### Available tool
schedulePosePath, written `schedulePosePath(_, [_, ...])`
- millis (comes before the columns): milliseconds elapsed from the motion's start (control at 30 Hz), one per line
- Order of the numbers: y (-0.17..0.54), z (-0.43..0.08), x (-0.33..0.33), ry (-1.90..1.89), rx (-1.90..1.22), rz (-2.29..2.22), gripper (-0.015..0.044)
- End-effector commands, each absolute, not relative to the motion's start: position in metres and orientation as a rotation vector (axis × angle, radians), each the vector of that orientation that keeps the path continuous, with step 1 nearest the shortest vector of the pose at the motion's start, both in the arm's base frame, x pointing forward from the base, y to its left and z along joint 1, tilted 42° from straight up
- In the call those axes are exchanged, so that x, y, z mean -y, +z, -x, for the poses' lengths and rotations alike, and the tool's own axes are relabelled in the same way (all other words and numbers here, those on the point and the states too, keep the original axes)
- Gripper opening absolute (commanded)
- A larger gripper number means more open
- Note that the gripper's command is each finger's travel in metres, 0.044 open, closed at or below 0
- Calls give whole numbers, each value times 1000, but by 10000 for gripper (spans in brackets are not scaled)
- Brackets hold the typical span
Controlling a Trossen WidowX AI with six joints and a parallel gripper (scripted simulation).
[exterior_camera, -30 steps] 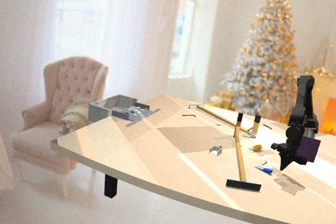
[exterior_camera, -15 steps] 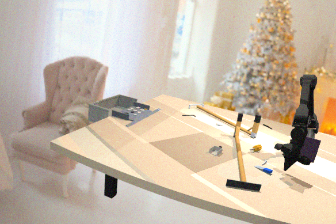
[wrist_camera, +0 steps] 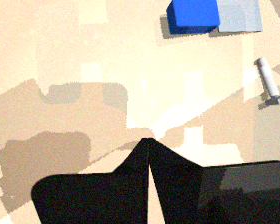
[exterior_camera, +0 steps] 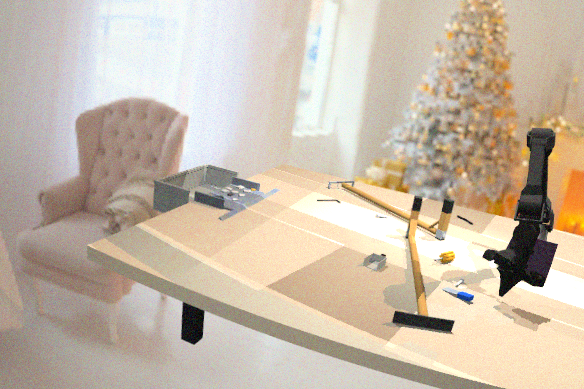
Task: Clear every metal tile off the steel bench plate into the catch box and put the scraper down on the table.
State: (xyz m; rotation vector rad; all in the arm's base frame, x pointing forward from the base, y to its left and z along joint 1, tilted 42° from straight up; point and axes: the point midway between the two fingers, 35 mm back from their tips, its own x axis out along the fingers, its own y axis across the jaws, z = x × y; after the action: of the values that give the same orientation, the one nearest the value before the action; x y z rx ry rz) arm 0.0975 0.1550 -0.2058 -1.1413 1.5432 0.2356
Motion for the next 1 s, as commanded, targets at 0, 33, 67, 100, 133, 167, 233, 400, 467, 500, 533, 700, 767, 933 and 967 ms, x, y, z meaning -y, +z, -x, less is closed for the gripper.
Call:
schedulePosePath(0, [-203,-93,-154,239,-1543,1132,0])
schedulePosePath(33, [-202,-92,-153,238,-1543,1132,0])
schedulePosePath(67, [-202,-91,-152,238,-1543,1132,0])
schedulePosePath(100, [-201,-90,-151,237,-1543,1133,0])
schedulePosePath(133, [-200,-89,-150,237,-1543,1133,0])
schedulePosePath(167, [-200,-88,-148,237,-1543,1133,0])
schedulePosePath(233, [-199,-85,-146,236,-1544,1134,0])
schedulePosePath(400, [-195,-80,-141,234,-1544,1135,0])
schedulePosePath(467, [-194,-78,-139,233,-1544,1136,0])
schedulePosePath(500, [-194,-77,-137,232,-1545,1136,0])
schedulePosePath(533, [-193,-76,-136,232,-1545,1136,0])
schedulePosePath(700, [-191,-77,-139,228,-1545,1146,0])
schedulePosePath(767, [-186,-77,-144,228,-1545,1146,0])
schedulePosePath(933, [-174,-78,-158,229,-1545,1146,0])
schedulePosePath(967, [-172,-79,-160,229,-1545,1146,0])
